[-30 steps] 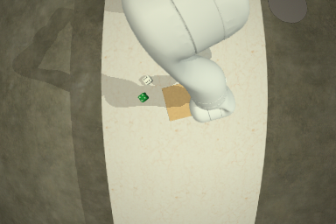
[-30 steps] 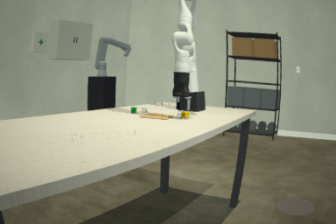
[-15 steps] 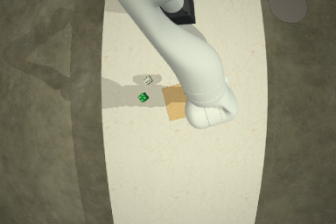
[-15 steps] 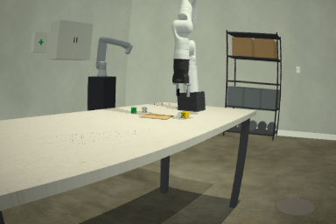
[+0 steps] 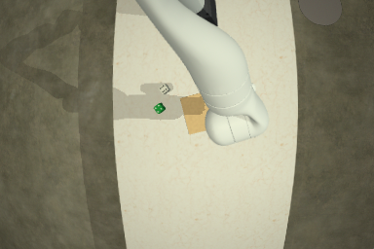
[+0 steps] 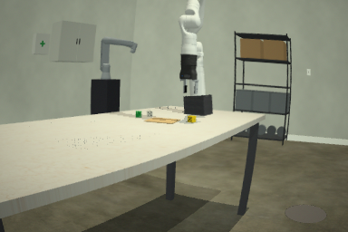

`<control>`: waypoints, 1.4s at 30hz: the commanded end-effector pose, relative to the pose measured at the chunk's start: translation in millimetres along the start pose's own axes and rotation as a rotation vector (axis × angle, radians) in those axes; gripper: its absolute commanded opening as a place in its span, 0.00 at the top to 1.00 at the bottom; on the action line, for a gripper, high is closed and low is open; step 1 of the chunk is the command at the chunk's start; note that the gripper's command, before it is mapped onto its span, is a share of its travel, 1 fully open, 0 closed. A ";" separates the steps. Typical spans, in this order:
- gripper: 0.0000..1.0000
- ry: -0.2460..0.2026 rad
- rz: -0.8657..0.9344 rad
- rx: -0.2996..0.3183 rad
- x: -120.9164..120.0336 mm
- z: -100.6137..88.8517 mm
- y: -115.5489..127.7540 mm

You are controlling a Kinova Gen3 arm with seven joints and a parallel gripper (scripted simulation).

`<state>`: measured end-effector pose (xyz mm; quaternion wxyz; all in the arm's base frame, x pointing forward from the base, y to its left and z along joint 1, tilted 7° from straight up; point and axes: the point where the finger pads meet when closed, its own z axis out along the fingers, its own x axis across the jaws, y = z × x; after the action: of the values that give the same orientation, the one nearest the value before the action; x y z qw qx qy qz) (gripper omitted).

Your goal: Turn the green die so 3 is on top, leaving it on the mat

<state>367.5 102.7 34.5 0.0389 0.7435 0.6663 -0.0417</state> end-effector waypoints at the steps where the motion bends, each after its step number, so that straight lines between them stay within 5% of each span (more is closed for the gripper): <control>1: 0.00 -0.001 0.004 -0.002 -0.4 -3.2 0.8; 9: 0.00 0.001 0.075 0.000 -20.7 -2.8 9.4; 19: 0.00 0.005 0.498 0.004 -150.4 -0.3 37.0; 23: 0.00 0.005 0.561 0.003 -170.5 0.1 37.4; 26: 0.00 0.004 0.733 0.002 -225.4 0.9 33.5; 31: 0.00 0.001 0.883 -0.001 -272.8 1.3 24.1; 42: 0.00 0.000 0.927 -0.002 -286.4 1.4 20.3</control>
<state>359.2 -182.5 64.3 0.0578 0.9618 0.2668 -0.0195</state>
